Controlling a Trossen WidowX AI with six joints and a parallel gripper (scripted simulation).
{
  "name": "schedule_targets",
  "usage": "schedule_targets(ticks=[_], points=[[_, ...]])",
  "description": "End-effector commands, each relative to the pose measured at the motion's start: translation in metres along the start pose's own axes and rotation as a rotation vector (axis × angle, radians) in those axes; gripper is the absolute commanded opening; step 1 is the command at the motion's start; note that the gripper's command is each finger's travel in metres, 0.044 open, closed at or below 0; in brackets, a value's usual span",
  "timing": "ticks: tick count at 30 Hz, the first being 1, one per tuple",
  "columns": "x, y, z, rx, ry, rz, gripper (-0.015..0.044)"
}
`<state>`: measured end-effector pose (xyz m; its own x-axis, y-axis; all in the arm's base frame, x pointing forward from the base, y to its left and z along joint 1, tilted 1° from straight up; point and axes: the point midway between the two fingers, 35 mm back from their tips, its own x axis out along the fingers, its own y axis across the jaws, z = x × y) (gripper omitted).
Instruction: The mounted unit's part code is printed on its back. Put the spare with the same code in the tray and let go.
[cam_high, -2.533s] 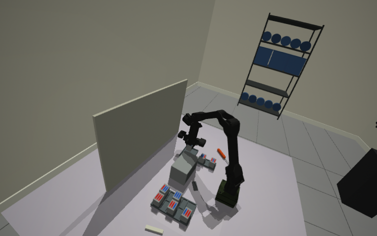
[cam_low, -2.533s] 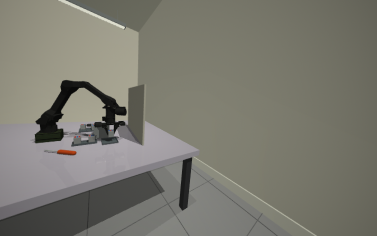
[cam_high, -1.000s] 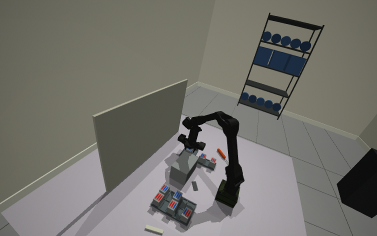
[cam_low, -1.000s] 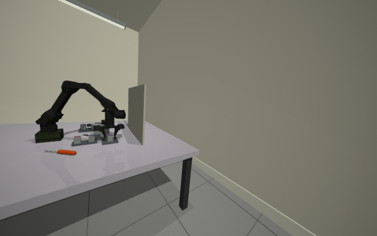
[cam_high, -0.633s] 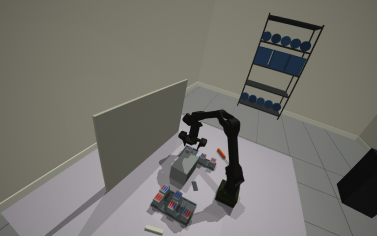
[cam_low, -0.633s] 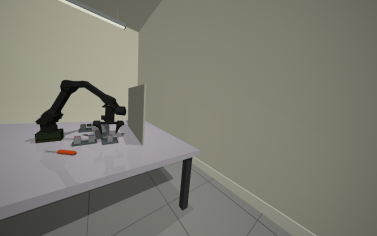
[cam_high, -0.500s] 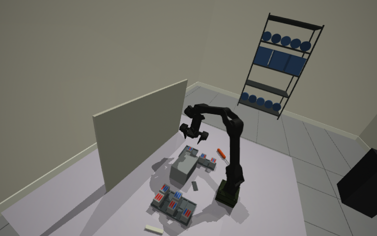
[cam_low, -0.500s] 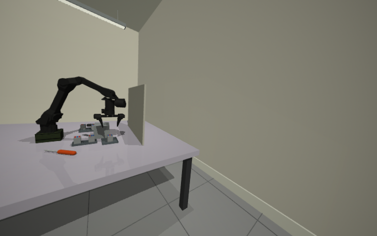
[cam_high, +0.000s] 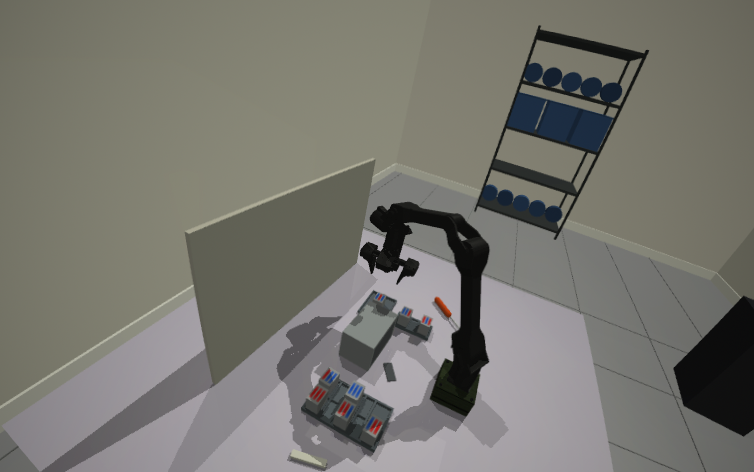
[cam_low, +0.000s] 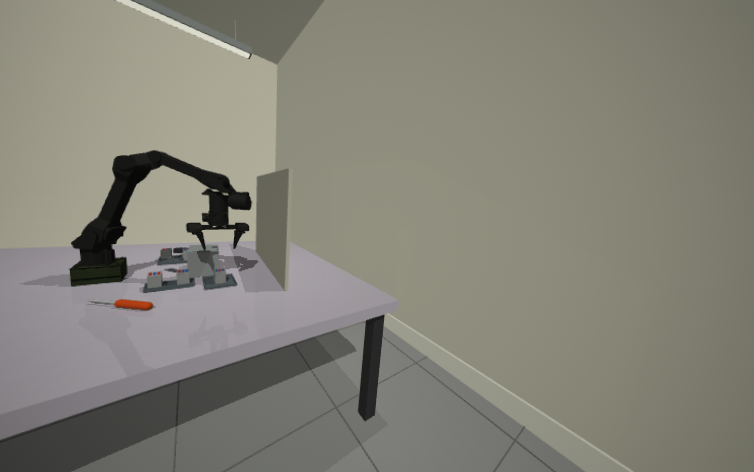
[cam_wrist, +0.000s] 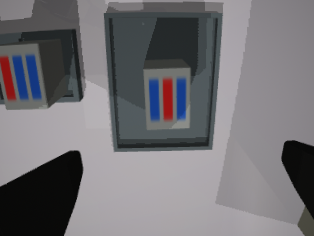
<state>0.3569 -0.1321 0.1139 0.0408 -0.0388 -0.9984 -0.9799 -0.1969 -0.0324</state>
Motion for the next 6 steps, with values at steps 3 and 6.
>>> schedule_targets(ticks=[3,6], points=[[-0.0001,-0.0002,-0.0002,0.0,0.001,-0.002,0.044],[-0.0001,-0.0002,-0.0002,0.0,0.001,-0.002,0.044]])
